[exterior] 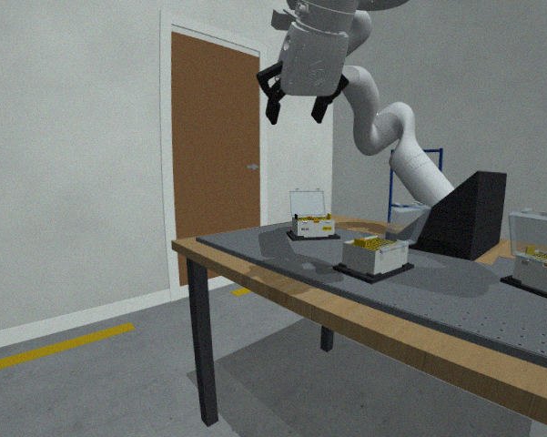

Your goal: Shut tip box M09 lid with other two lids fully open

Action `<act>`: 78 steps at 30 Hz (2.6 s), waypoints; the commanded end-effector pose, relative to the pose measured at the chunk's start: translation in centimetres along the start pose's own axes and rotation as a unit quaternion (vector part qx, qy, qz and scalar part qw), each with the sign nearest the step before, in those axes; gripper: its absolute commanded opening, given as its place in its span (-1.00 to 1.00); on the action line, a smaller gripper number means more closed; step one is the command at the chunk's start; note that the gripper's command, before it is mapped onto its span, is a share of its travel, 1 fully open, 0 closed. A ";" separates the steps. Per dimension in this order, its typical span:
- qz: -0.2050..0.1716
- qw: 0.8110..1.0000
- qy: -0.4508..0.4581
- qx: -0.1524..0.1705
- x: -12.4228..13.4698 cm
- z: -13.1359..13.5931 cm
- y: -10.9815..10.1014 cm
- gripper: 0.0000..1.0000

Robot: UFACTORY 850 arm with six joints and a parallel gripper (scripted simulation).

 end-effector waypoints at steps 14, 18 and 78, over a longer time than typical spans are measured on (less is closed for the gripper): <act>-0.018 0.996 -0.060 -0.071 3.6 4.9 -4.4 1.00; -0.022 0.993 -0.077 -0.092 4.5 6.4 -5.5 1.00; -0.031 0.925 -0.253 -0.282 16.7 29.0 -14.8 1.00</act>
Point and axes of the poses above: the point where the finger pads meet when closed, its own y axis out along the fingers, its own z axis across the jaws, x = y × z, the point moved 7 cm from there along -y, back along the fingers, and after that the axes turned 1 degree about y, right-handed, at the moved point
